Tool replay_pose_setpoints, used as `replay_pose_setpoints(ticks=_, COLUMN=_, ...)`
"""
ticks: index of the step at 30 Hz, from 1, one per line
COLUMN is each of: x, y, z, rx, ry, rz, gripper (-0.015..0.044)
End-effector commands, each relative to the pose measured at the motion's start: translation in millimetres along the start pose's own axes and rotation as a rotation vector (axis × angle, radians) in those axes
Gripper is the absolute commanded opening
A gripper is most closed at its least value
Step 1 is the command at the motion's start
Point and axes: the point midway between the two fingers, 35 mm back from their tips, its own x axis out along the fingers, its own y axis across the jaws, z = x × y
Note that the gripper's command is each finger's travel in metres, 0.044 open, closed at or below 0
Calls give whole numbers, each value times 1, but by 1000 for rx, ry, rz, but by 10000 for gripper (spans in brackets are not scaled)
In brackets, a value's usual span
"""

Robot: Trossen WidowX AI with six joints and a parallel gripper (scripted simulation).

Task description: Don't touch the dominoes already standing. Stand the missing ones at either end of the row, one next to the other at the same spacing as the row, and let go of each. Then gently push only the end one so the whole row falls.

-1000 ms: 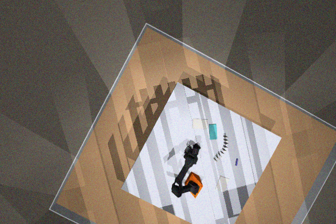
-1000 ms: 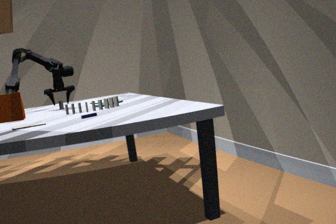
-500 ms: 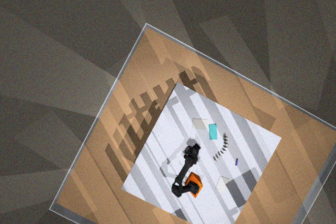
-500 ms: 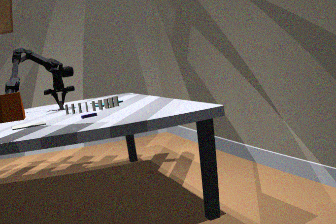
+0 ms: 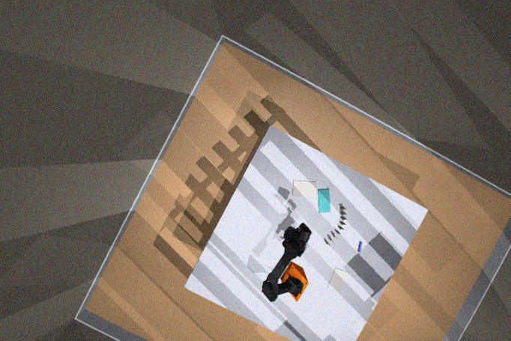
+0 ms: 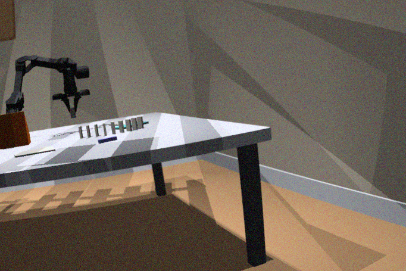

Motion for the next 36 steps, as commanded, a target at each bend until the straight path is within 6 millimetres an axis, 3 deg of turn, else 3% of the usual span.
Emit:
replay_pose_setpoints(ticks=1, x=-63, y=7, z=3, rx=-12, ry=-20, rz=-1, gripper=107)
replay_pose_setpoints(ticks=9, x=-64, y=7, z=3, rx=-12, ry=-21, rz=-1, gripper=107)
replay_pose_setpoints(ticks=12, x=-64, y=0, z=-7, rx=50, ry=-11, rz=-7, gripper=107)
replay_pose_setpoints(ticks=20, x=-65, y=-43, z=-91, rx=529, ry=39, rz=-38, gripper=107)
replay_pose_setpoints(ticks=23, x=-66, y=-57, z=-145, rx=829, ry=37, rz=-41, gripper=107)
replay_pose_setpoints(ticks=27, x=-66, y=-62, z=-207, rx=1172, ry=24, rz=-32, gripper=107)
replay_pose_setpoints(ticks=31, x=-63, y=-55, z=-268, rx=1512, ry=-1, rz=-6, gripper=107)
replay_pose_setpoints(ticks=36, x=-62, y=-53, z=-278, rx=1568, ry=-6, rz=0, gripper=107)
